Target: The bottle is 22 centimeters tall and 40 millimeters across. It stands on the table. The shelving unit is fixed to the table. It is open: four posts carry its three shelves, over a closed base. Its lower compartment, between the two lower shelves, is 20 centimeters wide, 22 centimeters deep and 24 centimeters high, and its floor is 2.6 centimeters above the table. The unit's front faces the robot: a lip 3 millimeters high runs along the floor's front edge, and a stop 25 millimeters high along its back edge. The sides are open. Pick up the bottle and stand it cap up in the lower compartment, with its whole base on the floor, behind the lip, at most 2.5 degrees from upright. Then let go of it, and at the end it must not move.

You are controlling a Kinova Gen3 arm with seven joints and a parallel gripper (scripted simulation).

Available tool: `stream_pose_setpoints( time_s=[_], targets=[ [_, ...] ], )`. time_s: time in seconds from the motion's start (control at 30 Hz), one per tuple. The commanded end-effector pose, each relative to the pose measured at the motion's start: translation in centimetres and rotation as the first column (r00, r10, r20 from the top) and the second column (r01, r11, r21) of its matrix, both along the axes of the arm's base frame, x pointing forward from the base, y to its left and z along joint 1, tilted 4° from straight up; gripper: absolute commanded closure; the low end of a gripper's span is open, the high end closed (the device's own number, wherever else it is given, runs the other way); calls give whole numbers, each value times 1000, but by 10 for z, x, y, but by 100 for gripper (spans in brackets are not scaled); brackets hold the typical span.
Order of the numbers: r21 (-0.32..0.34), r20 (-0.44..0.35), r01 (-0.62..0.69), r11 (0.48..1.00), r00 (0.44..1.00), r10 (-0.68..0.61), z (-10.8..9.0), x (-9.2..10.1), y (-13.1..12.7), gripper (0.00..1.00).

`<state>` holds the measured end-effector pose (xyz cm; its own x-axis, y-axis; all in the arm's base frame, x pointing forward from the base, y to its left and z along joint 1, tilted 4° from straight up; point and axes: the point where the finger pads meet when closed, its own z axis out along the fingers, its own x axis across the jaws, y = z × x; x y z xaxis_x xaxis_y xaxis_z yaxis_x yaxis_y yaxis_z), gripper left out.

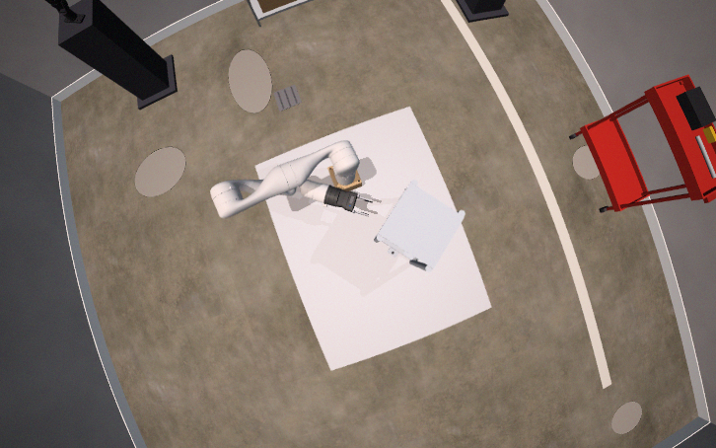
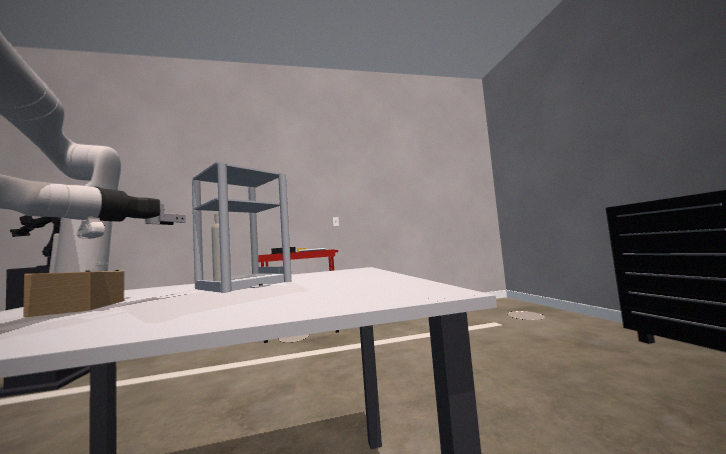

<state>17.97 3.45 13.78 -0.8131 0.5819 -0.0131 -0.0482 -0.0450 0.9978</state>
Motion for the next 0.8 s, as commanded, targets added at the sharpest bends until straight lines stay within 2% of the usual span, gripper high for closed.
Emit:
stream_pose_setpoints(
  time_s=[0.0, 0.3, 0.77],
  targets=[
    [2, -2, -3, 1000, 1000, 3, 10, -1, -1, 0],
    [-1, -2, -2, 1000, 1000, 2, 19, -1, -2, 0],
    [-2, -2, -2, 1000, 1000, 2, 21, -1, -3, 0]
  ],
)
